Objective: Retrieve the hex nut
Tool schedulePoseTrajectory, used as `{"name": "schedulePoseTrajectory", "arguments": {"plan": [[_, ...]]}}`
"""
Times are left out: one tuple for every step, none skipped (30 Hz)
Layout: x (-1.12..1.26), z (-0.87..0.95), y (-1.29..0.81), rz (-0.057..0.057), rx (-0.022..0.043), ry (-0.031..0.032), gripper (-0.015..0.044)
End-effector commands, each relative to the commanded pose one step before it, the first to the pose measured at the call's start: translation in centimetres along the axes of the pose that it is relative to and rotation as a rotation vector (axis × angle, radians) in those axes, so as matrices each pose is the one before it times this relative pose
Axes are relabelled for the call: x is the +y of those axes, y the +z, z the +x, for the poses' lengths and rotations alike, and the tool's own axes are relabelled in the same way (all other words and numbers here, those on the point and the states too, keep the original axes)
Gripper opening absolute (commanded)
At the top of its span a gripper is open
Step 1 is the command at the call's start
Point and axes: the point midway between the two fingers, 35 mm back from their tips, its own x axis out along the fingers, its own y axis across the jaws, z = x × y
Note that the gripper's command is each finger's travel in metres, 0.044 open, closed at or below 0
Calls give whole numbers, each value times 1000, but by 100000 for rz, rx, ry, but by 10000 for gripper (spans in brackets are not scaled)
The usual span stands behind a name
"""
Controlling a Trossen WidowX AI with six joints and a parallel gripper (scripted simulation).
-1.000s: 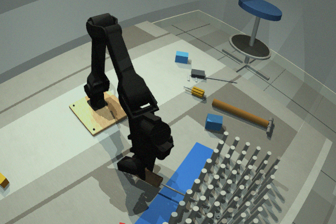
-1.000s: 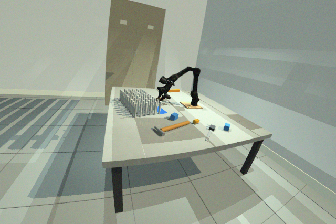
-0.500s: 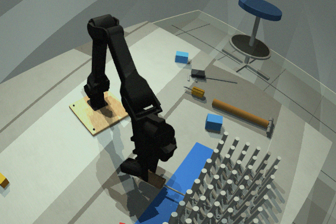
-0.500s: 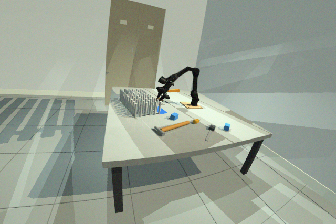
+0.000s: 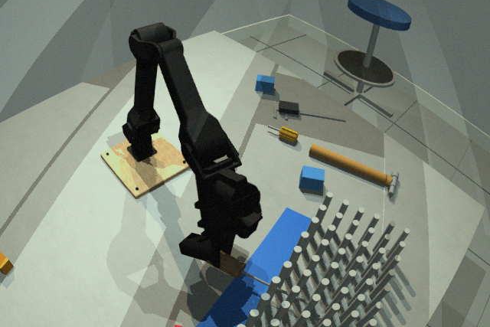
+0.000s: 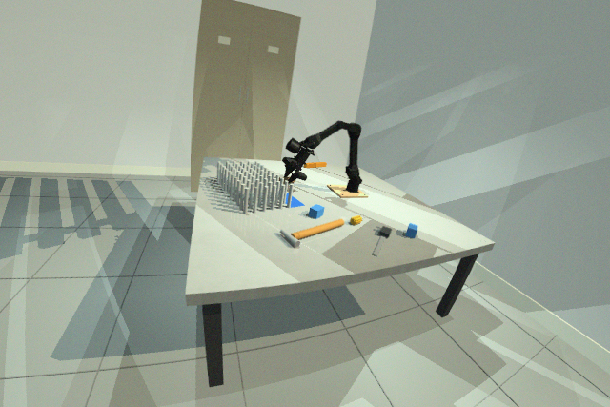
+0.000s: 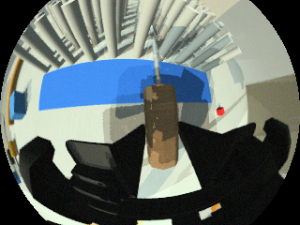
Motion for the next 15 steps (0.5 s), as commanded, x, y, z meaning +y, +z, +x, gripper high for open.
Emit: {"name": "schedulePoseTrajectory", "arguments": {"plan": [[-224,-11,467,441,-453,-746,0],[-2,21,58,2,-6,0,0],[-1,21,58,2,-6,0,0],[-1,21,58,2,-6,0,0],[-1,22,58,2,-6,0,0],[-1,22,58,2,-6,0,0],[-1,22,58,2,-6,0,0],[-1,22,58,2,-6,0,0],[-1,22,58,2,-6,0,0],[-1,22,58,2,-6,0,0],[-1,22,58,2,-6,0,0],[0,22,58,2,-6,0,0],[0,22,58,2,-6,0,0],[0,22,58,2,-6,0,0],[0,22,58,2,-6,0,0]]}}
